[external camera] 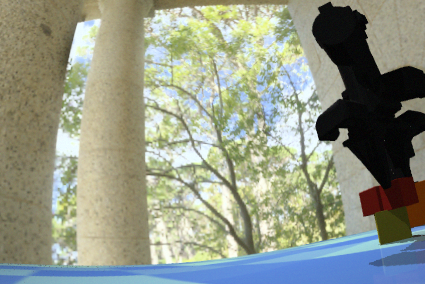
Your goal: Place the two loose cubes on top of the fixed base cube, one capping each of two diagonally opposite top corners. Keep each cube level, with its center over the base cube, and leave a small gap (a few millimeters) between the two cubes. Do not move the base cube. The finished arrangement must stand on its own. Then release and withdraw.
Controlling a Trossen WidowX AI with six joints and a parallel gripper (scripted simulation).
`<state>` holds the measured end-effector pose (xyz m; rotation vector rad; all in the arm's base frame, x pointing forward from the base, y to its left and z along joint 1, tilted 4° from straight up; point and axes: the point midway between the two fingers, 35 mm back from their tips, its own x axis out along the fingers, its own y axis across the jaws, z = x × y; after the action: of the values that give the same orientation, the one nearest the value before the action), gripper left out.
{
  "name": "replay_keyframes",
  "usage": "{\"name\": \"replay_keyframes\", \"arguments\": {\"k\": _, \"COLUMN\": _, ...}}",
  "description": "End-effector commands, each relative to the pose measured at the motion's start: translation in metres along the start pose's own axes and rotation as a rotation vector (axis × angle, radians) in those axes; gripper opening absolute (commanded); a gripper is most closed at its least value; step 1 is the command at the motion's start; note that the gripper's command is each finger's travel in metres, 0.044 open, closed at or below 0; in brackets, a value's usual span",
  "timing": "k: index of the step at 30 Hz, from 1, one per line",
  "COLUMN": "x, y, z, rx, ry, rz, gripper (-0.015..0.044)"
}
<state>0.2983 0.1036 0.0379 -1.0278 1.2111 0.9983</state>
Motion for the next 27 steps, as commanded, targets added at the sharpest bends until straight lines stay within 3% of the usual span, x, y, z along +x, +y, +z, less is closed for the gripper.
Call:
{"name": "replay_keyframes", "arguments": {"k": 1, "x": 0.002, "y": 0.0, "z": -0.001, "rx": -0.004, "ry": 0.007, "rz": 0.001, "gripper": 0.0205}}
{"name": "replay_keyframes", "arguments": {"k": 27, "x": -0.035, "y": 0.0, "z": 0.0, "rx": 0.0, "ry": 0.0, "rz": 0.0, "gripper": 0.0205}}
